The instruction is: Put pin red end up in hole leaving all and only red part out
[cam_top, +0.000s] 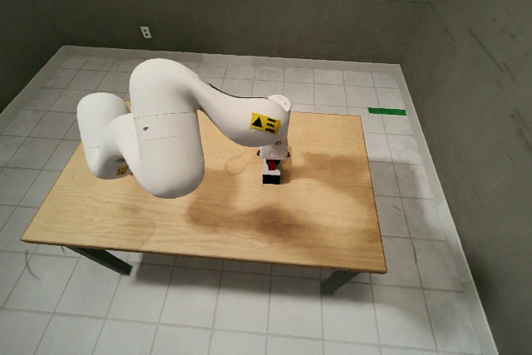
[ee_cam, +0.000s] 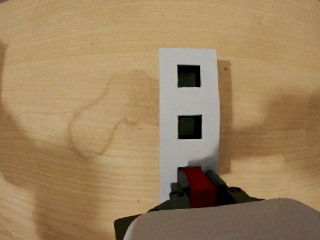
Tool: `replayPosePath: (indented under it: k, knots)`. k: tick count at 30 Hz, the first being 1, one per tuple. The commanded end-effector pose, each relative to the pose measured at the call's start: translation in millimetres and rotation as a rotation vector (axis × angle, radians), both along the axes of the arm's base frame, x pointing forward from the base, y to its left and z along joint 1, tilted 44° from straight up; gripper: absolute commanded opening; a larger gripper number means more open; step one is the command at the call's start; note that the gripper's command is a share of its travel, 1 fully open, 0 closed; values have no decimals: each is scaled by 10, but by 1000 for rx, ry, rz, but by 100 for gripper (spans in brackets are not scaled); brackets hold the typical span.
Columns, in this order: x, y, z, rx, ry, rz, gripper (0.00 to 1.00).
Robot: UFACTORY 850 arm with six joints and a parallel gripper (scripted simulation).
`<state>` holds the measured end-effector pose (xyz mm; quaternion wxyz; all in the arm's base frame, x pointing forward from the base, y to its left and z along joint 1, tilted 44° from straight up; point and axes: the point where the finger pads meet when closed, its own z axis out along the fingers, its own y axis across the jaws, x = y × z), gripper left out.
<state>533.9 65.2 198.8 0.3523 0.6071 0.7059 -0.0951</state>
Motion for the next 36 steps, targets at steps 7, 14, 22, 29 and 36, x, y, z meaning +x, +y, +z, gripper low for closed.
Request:
replayPosePath:
  k: [7,14,22,29,36]
  knots:
    - [5,5,6,1,-1,1,0]
    - [20,-20,-21,1,-1,1,0]
    - [20,-20,-21,1,-1,1,0]
    - [18,-25,-18,1,-1,1,0]
    - [18,-25,-18,1,-1,1,0]
